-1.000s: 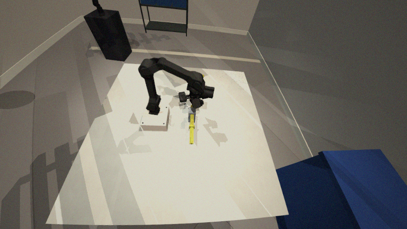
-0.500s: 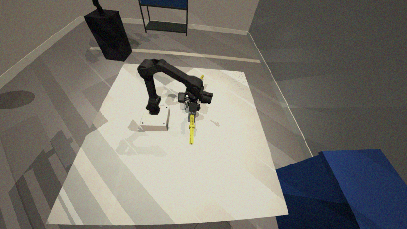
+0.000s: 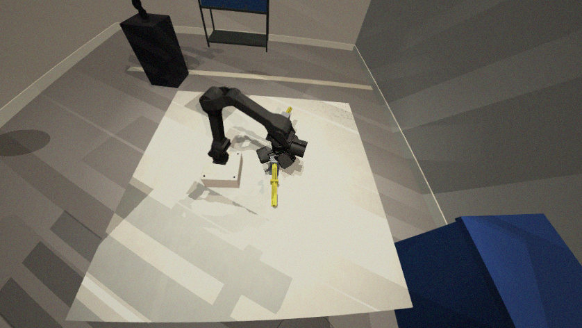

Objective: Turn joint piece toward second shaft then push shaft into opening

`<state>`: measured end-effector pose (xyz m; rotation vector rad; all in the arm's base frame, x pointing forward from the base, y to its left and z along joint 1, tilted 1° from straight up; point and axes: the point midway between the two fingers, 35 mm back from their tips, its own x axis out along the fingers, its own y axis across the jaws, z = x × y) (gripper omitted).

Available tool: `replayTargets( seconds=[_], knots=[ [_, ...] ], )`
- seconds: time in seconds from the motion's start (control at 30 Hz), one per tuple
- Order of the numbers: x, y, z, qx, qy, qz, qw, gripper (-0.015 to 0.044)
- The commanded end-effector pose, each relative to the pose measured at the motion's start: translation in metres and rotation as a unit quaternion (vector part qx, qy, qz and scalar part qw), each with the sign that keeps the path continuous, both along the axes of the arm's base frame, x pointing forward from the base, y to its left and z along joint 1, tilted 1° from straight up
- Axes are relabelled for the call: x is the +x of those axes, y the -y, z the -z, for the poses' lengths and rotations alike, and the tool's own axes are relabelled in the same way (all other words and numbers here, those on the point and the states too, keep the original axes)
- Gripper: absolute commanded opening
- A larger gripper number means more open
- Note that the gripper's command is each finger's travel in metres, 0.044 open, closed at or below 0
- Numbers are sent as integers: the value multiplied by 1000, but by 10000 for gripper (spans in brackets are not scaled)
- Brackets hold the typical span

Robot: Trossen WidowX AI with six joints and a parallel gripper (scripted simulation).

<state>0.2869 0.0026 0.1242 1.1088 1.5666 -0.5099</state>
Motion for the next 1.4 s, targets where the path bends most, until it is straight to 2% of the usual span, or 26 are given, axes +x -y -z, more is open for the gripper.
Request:
replayTargets(
  seconds=[0.0,0.5,1.07,1.27,1.37],
  knots=[
    [4,15,1,-22,23,-49,998,440],
    [14,85,0,-113,95,-268,952,440],
    [8,168,-4,-184,103,-512,833,440],
    [7,175,-4,-187,101,-532,820,440],
    [7,175,-2,-189,97,-510,834,440]
  ],
)
